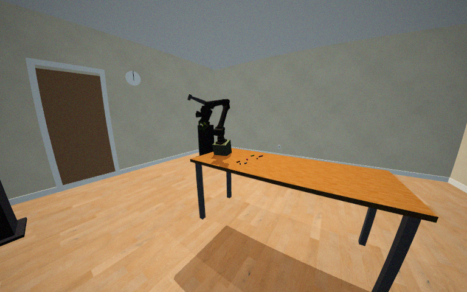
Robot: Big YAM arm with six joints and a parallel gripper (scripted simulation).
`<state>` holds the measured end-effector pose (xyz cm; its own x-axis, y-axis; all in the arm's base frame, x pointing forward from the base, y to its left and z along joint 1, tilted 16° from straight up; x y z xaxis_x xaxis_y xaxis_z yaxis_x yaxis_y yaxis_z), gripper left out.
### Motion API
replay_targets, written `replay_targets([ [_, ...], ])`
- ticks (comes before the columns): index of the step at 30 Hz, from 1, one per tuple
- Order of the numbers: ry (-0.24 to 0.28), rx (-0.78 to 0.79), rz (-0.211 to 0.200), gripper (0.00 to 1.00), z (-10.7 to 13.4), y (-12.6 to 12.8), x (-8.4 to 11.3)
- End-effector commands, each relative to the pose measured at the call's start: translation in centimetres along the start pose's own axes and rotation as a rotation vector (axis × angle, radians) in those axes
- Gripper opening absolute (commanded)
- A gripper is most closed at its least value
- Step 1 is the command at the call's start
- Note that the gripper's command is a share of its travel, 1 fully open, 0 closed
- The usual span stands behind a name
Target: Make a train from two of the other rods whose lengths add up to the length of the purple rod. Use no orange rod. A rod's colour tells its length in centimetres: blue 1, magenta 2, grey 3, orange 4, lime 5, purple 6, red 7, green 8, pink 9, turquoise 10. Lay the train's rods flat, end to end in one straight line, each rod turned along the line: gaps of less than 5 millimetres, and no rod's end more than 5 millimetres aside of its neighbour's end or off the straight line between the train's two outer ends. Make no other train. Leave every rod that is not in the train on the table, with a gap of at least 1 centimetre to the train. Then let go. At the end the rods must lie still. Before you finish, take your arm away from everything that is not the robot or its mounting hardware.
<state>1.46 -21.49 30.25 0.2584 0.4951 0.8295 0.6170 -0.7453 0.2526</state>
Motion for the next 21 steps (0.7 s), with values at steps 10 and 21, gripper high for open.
replay_targets([
  [10,-0.004,-0.003,-0.006,1.00,-0.2,0.1,0.2],
  [21,0.000,-0.008,-0.039,1.00,-0.1,1.5,0.4],
])
Point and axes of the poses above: the point where the finger pads meet when closed, its own x axis back along the fingers, its own y axis across the jaws, z = x × y, the point moved 7 cm from there along x, back along the fingers, and after that the axes turned 14 degrees about x, right-handed, at the moved point
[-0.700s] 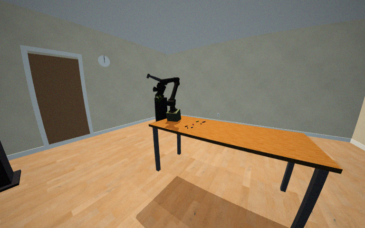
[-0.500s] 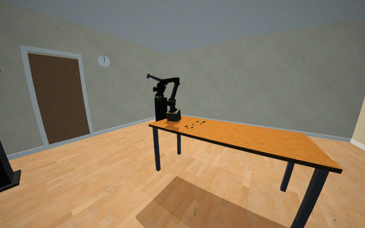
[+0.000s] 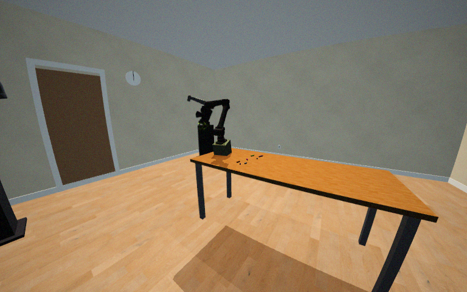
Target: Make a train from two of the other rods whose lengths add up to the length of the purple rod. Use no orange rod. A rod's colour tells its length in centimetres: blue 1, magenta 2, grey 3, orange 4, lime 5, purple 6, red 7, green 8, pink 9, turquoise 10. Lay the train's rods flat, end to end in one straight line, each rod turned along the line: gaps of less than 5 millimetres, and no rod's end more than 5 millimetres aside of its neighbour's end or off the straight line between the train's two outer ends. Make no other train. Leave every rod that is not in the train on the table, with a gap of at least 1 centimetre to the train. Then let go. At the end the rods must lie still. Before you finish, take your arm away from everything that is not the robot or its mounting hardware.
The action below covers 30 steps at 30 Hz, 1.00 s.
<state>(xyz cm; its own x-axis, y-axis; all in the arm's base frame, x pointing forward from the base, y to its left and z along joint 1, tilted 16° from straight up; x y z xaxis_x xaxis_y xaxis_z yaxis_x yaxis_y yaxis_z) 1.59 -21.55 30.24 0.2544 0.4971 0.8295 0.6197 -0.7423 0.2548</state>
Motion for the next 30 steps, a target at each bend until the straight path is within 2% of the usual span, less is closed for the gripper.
replay_targets([
  [1,0.011,-0.002,-0.030,1.00,0.4,1.6,-0.2],
  [4,0.059,0.026,-0.045,1.00,2.6,3.8,-1.7],
  [7,0.130,0.068,-0.070,1.00,6.8,7.1,-3.6],
  [8,0.130,0.068,-0.070,1.00,6.8,7.1,-3.6],
  [10,0.187,0.105,-0.084,1.00,10.9,9.3,-4.9],
  [13,0.187,0.105,-0.084,1.00,10.9,9.3,-4.9],
  [14,0.165,0.062,-0.123,1.00,9.1,11.0,-3.5],
  [16,0.161,0.050,-0.149,1.00,8.7,10.9,-2.7],
  [19,0.163,0.052,-0.150,1.00,8.8,10.9,-2.7],
  [20,0.212,0.111,-0.119,1.00,12.7,11.4,-4.5],
  [21,0.244,0.147,-0.092,1.00,15.9,10.8,-6.0],
  [22,0.244,0.147,-0.092,1.00,15.9,10.8,-6.0],
  [23,0.272,0.168,-0.093,1.00,18.5,11.3,-6.5],
  [24,0.272,0.168,-0.093,1.00,18.5,11.3,-6.5],
  [25,0.298,0.190,-0.093,1.00,21.2,11.5,-6.9],
  [26,0.298,0.190,-0.093,1.00,21.2,11.5,-6.9],
  [28,0.343,0.233,-0.089,1.00,26.3,11.3,-7.6],
  [30,0.343,0.233,-0.089,1.00,26.3,11.3,-7.6],
])
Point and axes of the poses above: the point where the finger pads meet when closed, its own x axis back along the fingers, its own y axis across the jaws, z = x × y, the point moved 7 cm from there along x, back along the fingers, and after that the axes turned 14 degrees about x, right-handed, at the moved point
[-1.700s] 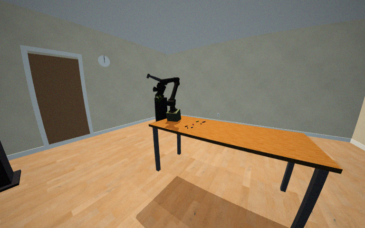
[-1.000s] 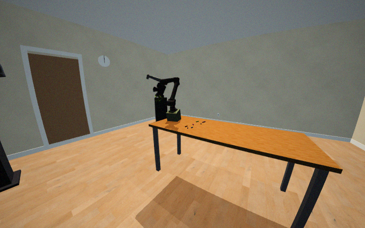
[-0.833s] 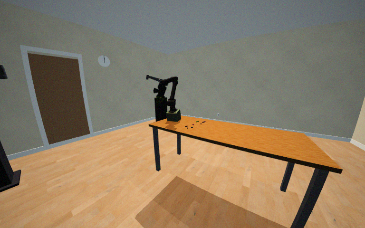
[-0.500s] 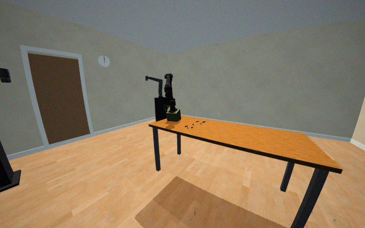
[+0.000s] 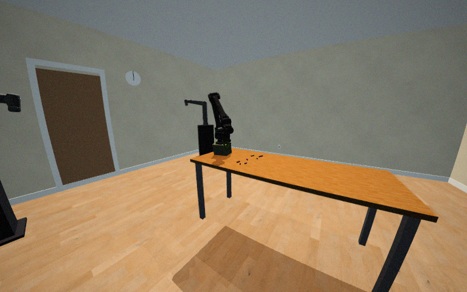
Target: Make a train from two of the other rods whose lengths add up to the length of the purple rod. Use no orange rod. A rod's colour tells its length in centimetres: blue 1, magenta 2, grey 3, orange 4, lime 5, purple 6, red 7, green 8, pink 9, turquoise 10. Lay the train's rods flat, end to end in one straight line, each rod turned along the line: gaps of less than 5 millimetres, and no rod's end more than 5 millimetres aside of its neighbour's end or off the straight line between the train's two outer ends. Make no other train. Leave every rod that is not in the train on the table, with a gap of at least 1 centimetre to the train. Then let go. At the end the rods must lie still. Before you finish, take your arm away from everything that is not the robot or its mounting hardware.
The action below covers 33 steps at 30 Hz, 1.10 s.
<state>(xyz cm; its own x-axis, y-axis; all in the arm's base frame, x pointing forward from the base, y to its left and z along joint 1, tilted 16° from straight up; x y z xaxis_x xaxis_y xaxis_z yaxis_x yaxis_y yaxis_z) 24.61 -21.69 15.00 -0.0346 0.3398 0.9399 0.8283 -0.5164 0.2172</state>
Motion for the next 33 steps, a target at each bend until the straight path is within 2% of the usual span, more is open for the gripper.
replay_targets([
  [1,0.019,-0.059,-0.052,1.00,2.8,3.3,-1.2],
  [4,0.063,-0.004,0.002,1.00,8.2,1.4,-4.6],
  [6,0.080,0.014,0.009,1.00,10.3,1.1,-5.5],
  [8,0.087,0.021,0.001,1.00,11.4,1.5,-5.8],
  [10,0.087,0.024,0.004,1.00,11.8,1.3,-6.0],
  [11,0.082,0.000,0.008,1.00,10.9,1.4,-6.2],
  [12,0.087,-0.008,-0.021,1.00,10.6,1.8,-5.2],
  [17,0.088,-0.010,-0.026,1.00,10.7,2.0,-5.1],
  [18,0.087,0.027,0.012,1.00,11.8,1.3,-5.9],
  [23,0.086,0.005,0.003,1.00,11.0,1.5,-5.6],
  [33,0.086,0.005,0.003,1.00,11.0,1.5,-5.6],
])
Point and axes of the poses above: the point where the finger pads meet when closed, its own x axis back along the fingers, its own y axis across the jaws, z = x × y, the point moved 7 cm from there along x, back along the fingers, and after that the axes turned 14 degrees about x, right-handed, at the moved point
